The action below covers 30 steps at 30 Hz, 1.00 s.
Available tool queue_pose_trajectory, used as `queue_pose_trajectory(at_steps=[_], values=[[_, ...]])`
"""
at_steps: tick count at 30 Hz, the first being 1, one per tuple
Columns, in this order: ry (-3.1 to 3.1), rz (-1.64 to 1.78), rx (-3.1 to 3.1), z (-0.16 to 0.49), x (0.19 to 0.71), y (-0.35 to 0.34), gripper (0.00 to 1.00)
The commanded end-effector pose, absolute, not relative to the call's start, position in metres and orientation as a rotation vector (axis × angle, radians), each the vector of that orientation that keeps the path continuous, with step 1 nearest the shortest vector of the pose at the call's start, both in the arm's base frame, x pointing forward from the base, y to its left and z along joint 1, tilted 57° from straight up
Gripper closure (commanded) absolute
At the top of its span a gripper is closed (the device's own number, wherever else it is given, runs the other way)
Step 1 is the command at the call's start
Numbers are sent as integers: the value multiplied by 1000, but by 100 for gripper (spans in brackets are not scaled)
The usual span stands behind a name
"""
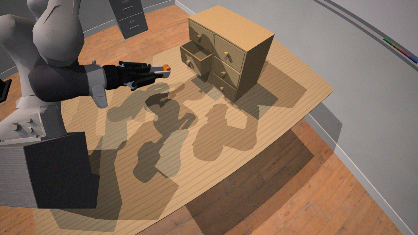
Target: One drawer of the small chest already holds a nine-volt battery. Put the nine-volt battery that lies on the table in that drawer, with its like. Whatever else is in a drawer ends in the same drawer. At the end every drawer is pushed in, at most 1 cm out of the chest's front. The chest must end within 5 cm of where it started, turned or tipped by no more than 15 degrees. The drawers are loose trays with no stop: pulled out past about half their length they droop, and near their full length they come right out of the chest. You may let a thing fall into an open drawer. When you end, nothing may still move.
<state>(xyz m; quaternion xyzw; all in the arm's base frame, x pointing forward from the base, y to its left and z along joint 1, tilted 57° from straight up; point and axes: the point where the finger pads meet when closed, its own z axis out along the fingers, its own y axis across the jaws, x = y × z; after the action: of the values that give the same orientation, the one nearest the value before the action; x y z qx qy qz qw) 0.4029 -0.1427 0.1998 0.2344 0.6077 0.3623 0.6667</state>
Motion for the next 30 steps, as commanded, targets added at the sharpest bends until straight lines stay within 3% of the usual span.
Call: queue_pose_trajectory(at_steps=[1,30], values=[[1272,725,426,217,406,-145,86],[1215,707,445,217,407,-145,86]])
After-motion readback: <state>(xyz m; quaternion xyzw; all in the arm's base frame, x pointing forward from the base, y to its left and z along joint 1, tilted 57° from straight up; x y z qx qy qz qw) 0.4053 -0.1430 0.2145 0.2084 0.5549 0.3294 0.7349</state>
